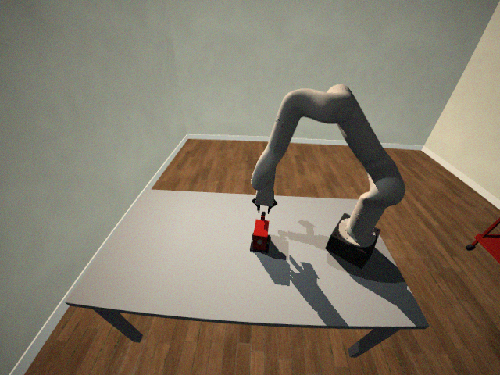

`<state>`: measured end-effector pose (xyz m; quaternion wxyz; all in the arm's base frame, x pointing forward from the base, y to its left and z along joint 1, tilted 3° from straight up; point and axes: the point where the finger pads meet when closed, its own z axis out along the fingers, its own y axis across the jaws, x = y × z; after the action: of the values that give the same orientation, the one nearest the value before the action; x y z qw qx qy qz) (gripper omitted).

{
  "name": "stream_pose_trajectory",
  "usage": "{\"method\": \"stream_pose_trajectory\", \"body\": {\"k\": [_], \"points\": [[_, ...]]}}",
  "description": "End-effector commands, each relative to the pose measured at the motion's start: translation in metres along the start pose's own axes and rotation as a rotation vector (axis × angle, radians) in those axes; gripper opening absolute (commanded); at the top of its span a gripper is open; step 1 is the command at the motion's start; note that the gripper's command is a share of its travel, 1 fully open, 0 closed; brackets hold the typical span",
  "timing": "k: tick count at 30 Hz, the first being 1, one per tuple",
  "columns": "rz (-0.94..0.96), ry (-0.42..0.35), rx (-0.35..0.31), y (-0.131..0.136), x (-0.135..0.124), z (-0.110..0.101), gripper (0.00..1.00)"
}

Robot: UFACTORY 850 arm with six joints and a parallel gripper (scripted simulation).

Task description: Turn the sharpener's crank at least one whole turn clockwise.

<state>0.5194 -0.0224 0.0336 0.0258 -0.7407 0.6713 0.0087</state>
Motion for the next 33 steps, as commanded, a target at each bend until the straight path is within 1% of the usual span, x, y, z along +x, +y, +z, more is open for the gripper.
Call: {"method": "stream_pose_trajectory", "body": {"k": [1, 20, 33], "points": [[0.0, 0.0, 0.002, -0.001, 0.0, 0.005, 0.54], [0.0, 0.0, 0.002, -0.001, 0.0, 0.023, 0.54], [0.0, 0.0, 0.002, -0.001, 0.0, 0.027, 0.54]]}}
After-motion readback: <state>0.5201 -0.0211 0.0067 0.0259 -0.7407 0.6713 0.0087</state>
